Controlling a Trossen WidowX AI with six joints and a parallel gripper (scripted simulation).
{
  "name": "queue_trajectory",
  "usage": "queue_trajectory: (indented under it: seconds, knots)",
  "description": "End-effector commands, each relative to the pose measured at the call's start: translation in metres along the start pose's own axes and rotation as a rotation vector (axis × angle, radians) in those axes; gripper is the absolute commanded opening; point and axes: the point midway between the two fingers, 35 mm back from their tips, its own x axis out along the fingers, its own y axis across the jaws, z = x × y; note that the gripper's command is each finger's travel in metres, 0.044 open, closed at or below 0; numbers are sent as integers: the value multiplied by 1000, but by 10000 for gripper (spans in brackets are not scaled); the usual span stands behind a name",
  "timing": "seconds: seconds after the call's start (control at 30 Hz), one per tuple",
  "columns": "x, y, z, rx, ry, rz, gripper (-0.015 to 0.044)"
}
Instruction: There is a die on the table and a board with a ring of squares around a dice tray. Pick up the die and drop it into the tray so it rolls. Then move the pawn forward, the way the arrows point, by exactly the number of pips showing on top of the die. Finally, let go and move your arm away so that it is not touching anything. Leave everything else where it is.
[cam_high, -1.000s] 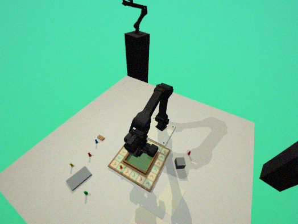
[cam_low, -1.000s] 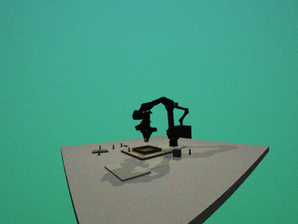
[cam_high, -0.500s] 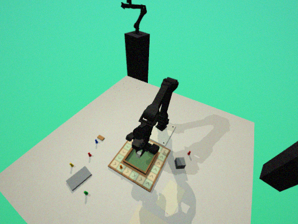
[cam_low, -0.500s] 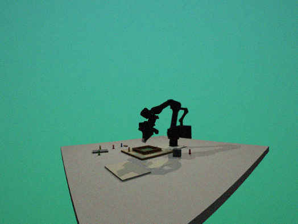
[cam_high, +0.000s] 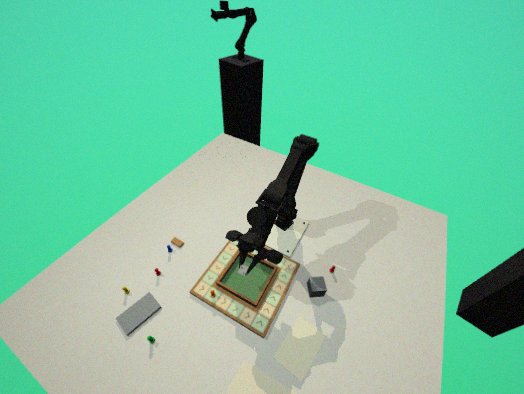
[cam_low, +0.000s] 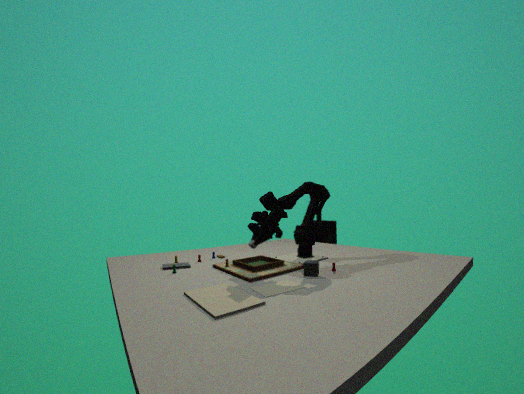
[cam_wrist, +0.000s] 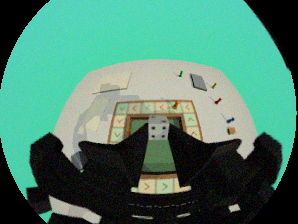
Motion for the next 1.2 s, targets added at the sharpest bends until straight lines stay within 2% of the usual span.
queue_trajectory:
  seconds: [0.0, 0.6, 0.9, 1.07, 1.17]
  knots:
    - [-28, -1, 5, -4, -16, -2, 0]
    - [-34, -2, 5, 0, -22, -4, 0]
    - [-35, -2, 6, 0, -22, -4, 236]
    - [-59, -2, 33, -4, -16, -2, 368]
    - [-60, -2, 34, -4, -7, -2, 440]
